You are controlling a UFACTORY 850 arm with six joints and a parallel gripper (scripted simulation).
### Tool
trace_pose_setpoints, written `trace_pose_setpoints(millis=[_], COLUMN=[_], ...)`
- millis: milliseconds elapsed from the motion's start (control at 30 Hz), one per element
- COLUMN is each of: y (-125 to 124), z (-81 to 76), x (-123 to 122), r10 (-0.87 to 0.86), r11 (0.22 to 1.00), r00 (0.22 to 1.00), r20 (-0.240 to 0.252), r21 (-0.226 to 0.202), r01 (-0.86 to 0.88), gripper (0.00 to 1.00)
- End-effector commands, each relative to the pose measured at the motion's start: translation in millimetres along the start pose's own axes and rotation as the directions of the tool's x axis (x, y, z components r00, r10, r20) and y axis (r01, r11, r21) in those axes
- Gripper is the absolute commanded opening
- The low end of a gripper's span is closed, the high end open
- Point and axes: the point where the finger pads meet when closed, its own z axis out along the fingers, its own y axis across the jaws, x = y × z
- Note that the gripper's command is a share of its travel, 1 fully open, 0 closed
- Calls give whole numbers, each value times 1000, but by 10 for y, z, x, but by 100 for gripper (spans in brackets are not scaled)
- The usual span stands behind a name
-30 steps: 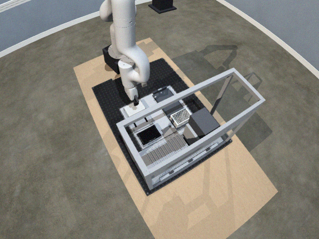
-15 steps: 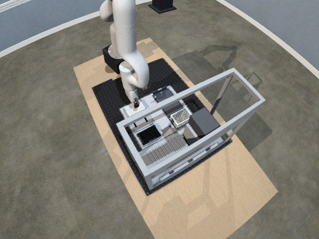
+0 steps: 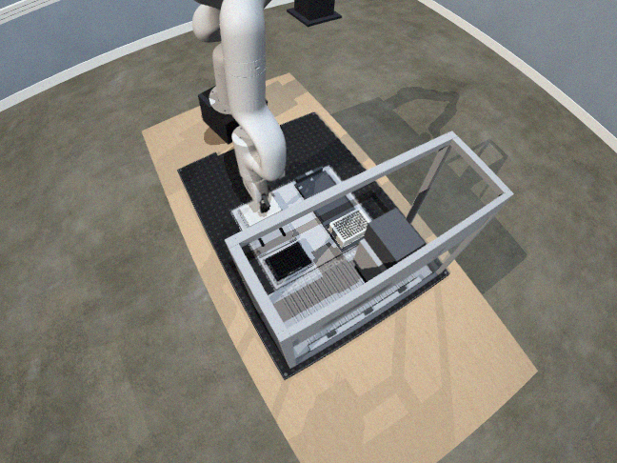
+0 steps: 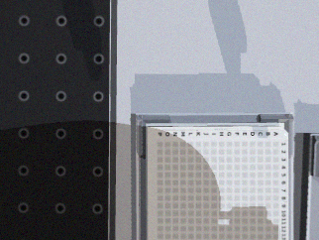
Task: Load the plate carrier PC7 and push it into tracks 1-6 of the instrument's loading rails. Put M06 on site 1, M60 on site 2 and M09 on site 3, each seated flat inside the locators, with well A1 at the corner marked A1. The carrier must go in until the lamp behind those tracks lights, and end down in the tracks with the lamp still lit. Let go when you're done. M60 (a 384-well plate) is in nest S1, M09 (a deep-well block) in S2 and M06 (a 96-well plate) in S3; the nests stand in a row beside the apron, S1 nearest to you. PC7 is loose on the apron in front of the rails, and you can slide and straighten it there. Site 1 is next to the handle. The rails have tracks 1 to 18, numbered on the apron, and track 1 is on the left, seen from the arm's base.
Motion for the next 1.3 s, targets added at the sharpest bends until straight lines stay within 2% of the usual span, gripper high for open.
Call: trace_pose_setpoints(millis=[0, 767, 1267], y=[7, 12, 13], z=[59, 376, 391], x=[-1, 0, 0], r10=[-1, -1, -1], r11=[1000, 1000, 1000], r00=[1000, 1000, 1000], r20=[-3, -3, -3], r21=[-19, -19, -18], r01=[1, 1, 1], gripper=[100, 100, 100])
